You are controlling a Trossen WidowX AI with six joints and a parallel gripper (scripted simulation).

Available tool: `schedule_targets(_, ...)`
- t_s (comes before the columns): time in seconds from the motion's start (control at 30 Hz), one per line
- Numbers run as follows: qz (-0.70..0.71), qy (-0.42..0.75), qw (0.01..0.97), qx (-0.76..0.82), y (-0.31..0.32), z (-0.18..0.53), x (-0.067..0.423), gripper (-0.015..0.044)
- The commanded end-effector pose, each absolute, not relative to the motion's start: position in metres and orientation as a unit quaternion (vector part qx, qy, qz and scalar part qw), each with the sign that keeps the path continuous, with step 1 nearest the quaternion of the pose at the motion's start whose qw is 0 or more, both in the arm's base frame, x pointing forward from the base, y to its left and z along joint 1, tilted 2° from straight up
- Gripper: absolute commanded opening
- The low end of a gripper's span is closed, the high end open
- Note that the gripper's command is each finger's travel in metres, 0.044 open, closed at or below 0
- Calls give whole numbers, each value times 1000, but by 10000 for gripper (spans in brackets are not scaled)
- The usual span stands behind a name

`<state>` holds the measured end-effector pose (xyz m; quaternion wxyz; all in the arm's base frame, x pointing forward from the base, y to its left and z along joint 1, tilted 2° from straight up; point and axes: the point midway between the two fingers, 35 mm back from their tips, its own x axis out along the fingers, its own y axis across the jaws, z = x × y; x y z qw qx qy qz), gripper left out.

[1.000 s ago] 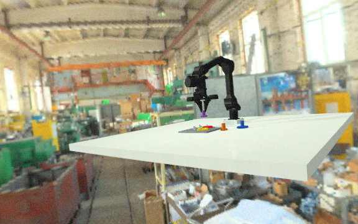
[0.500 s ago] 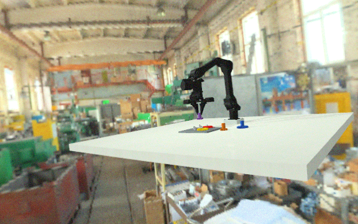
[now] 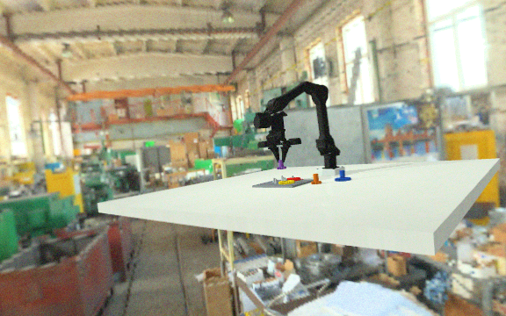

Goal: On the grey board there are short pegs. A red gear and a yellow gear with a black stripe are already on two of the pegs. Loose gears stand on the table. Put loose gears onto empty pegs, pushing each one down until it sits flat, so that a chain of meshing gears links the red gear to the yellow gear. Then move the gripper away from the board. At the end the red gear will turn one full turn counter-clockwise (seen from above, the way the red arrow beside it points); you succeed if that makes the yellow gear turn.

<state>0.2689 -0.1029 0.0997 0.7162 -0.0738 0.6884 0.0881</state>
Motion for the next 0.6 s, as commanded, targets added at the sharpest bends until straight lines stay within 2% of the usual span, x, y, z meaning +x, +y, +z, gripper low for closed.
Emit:
schedule_targets(0.0, 91, 688, 717, -74, -102, 100, 269, 0)
schedule_targets(0.57, 136, 680, 710, -121, -102, 92, 269, 0)
